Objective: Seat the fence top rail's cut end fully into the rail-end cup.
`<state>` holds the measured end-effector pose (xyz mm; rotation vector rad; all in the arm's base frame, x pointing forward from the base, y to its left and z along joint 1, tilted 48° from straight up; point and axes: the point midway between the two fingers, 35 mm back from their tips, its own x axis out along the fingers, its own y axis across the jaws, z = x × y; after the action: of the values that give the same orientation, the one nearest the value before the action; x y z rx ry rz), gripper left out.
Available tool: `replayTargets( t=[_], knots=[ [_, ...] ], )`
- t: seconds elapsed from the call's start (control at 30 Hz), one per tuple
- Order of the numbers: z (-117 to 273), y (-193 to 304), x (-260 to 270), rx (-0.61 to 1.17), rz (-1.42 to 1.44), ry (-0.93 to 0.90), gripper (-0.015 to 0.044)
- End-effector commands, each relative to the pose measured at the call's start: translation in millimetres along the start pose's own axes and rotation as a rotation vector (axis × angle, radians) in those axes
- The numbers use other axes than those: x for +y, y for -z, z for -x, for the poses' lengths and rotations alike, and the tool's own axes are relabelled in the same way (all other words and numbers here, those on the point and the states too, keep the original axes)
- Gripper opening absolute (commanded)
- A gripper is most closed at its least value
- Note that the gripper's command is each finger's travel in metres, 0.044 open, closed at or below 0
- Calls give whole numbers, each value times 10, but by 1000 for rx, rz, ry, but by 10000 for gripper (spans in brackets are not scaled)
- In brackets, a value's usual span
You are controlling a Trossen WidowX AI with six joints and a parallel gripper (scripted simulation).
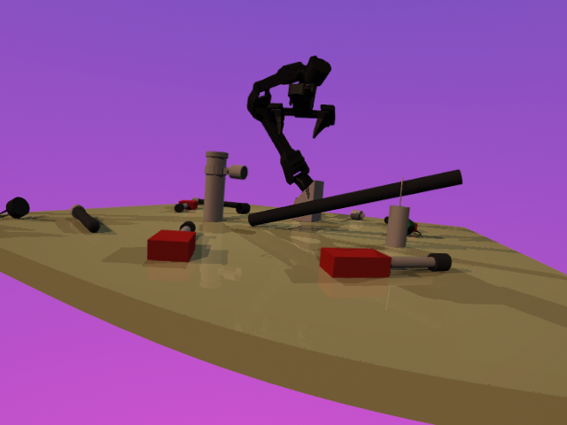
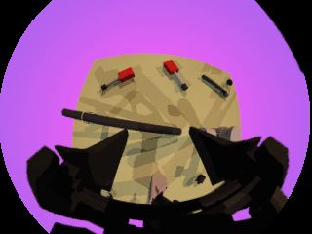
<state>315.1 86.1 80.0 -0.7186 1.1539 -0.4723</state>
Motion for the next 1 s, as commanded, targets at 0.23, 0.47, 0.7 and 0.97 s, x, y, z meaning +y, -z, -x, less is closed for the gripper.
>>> replayTargets(
  t=[0.23,0.47,0.7,0.97],
  knots=[
    [-539,105,26,245,679,-82,440],
    [-1029,301,33,415,1303,-337,440],
    [-1074,324,34,426,1359,-370,440],
    [-1336,471,34,427,1360,-368,440]
  ],
)
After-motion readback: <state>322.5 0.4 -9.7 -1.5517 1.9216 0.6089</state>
